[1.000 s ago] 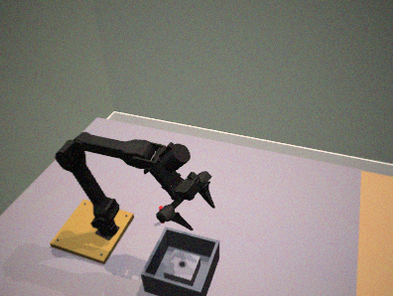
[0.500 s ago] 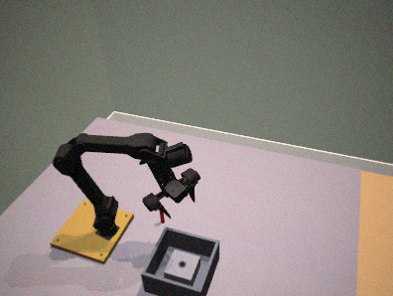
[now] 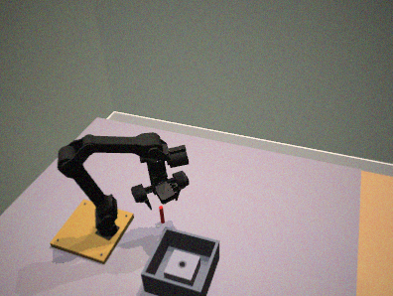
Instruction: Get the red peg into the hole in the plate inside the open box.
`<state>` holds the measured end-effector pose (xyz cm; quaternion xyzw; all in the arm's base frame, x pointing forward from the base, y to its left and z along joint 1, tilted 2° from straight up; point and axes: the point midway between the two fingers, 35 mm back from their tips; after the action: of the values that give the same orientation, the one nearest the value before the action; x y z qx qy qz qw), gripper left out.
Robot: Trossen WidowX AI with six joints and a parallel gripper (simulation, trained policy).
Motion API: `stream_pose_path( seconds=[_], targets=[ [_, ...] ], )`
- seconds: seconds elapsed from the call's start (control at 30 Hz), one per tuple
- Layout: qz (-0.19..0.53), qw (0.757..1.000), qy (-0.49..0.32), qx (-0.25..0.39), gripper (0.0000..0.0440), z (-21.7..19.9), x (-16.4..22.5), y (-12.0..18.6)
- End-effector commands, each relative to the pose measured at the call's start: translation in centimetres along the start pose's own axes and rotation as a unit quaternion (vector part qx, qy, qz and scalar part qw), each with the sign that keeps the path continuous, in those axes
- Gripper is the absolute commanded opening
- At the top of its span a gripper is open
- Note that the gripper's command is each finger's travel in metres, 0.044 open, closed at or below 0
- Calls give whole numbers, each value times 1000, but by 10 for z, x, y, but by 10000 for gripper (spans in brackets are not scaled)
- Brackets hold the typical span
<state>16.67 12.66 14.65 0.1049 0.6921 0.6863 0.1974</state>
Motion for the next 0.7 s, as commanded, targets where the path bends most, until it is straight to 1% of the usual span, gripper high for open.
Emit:
stream_pose_path(
  seconds=[0.0, 0.23, 0.57, 0.67],
  targets=[
    [19, 1000, -9, 18, 440, -1, 14, -14],
    [24, 999, -16, 25, 440, 5, 27, -44],
    [10, 1000, -13, 16, 440, 13, 32, -89],
    [9, 1000, -9, 16, 427, 13, 33, -100]
  ],
)
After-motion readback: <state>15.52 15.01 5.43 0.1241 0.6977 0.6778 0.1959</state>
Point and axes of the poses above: the point midway between the two fingers, 35 mm back from their tips, its own y axis back along the fingers, its own z axis across the jaws, x = y × z, and after that the axes turned 13 degrees about y, right-handed
